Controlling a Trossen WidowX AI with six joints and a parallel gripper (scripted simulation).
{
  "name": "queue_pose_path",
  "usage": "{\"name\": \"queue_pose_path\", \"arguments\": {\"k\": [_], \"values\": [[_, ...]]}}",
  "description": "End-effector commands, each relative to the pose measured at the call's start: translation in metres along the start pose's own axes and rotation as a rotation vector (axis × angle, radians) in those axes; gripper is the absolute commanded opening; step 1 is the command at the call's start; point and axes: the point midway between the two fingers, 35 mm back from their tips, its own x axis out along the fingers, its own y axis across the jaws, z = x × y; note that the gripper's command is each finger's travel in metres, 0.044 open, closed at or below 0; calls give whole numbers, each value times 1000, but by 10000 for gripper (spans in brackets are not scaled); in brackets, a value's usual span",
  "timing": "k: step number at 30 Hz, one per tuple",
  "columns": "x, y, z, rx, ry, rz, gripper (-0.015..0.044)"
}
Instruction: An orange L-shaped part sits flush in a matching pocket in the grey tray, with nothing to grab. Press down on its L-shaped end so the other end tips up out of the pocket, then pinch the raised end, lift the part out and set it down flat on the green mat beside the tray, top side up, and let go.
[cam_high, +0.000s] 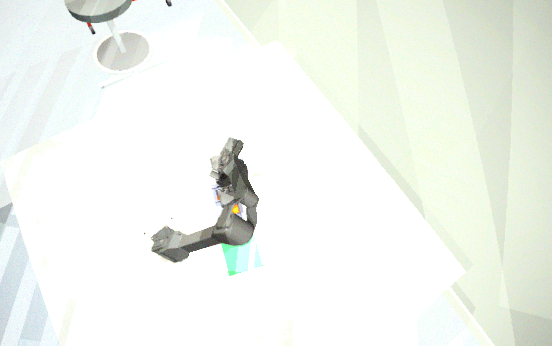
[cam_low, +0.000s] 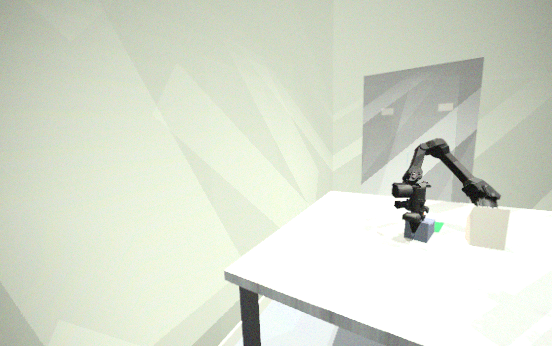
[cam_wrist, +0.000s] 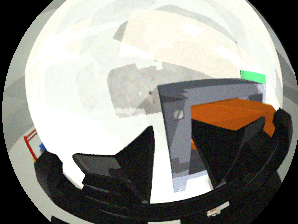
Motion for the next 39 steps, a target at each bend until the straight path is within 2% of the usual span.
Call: {"name": "queue_pose_path", "arguments": {"k": [1, 11, 14, 19, 39], "values": [[0, 0, 0, 0, 0, 0, 180], [-15, 9, 0, -5, 3, -11, 180], [-41, 9, 2, -6, 3, -7, 180], [-106, 0, 0, -6, 5, -8, 180], [-112, 2, 2, -6, -14, 7, 180]]}}
